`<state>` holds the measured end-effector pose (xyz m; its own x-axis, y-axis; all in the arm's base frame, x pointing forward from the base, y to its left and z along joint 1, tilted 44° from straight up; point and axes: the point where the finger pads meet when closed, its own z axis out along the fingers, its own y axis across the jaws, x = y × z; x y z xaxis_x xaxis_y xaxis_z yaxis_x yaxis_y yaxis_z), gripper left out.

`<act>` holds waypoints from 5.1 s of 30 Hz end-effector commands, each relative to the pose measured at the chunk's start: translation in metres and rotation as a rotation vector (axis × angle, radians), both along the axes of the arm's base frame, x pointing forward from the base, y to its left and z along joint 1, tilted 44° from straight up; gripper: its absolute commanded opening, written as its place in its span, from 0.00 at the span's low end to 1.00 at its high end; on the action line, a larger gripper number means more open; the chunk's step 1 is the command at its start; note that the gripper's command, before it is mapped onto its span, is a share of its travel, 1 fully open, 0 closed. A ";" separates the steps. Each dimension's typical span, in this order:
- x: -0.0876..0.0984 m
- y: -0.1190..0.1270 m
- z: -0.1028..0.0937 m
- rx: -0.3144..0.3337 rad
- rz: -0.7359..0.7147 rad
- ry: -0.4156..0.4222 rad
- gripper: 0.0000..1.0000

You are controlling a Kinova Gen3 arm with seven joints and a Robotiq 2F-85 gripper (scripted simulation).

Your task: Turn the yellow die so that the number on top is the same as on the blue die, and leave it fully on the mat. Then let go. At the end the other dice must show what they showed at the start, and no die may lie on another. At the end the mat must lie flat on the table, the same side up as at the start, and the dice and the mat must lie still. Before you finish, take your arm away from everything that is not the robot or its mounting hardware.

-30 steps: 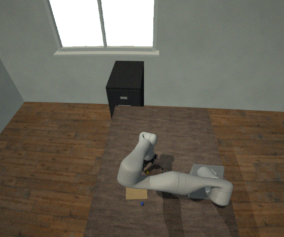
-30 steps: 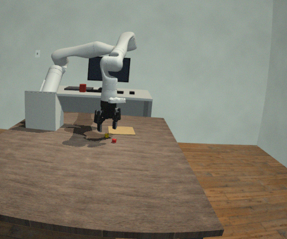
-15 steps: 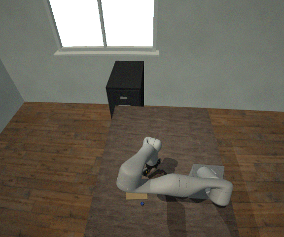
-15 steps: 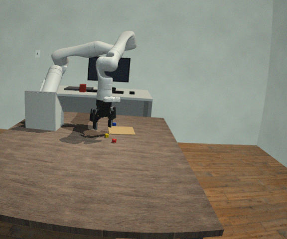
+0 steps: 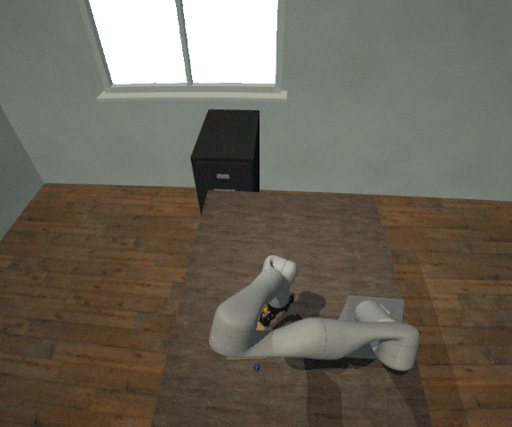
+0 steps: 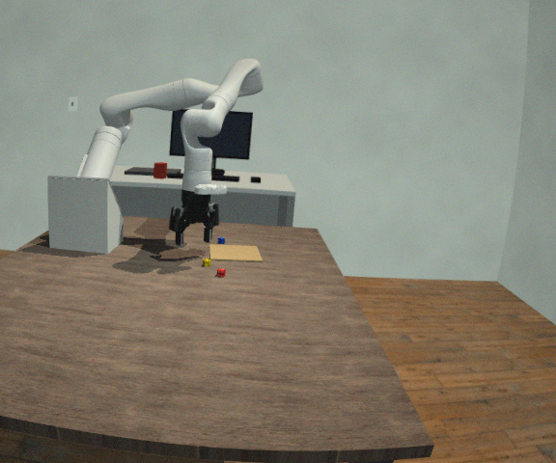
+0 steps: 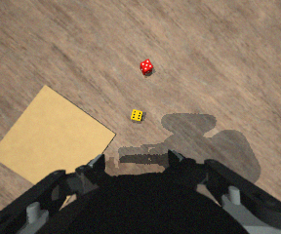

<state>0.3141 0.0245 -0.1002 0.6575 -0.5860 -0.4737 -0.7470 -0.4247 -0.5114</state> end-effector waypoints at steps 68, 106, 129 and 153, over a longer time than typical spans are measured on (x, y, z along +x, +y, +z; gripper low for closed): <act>0.029 0.117 0.116 -0.006 0.000 -0.008 1.00; 0.039 0.156 0.155 -0.006 0.000 -0.008 1.00; 0.039 0.156 0.155 -0.006 0.000 -0.008 1.00; 0.034 0.124 0.189 -0.005 0.000 -0.008 1.00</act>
<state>0.3444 0.1547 0.0795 0.6634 -0.5825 -0.4697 -0.7430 -0.4383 -0.5058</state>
